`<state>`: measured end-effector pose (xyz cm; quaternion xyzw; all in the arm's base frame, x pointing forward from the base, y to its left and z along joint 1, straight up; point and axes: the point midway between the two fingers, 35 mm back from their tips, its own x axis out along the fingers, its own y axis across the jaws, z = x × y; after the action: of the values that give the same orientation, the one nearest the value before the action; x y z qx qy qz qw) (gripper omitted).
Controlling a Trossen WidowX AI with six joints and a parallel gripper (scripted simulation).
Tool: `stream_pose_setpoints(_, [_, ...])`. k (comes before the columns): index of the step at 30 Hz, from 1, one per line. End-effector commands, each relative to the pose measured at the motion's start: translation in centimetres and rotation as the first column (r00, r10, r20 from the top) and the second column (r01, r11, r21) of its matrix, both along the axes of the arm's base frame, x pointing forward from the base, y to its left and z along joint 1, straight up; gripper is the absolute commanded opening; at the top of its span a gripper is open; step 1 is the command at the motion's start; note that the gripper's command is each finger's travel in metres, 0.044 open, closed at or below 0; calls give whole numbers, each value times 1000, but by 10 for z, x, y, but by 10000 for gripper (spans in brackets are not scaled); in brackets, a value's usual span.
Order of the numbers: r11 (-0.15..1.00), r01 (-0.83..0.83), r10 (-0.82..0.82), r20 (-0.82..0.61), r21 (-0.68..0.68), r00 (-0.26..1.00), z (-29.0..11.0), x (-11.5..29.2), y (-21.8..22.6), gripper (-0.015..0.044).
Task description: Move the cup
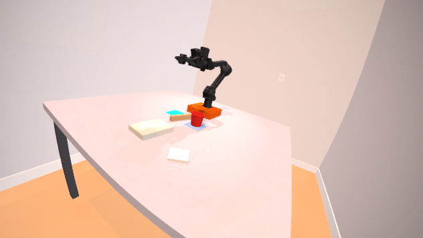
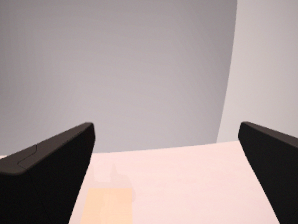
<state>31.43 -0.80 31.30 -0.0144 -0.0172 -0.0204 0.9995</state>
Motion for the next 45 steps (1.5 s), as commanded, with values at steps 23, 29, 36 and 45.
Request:
stream_pose_setpoints(23, [589,805,65,-997,69,37,-219,-59,125,148])
stream_pose_setpoints(29, [589,805,65,-997,69,37,-219,-59,125,148])
stream_pose_setpoints(36, [589,805,65,-997,69,37,-225,-59,125,148])
stream_pose_setpoints(45, [589,805,65,-997,69,37,-240,-57,126,148])
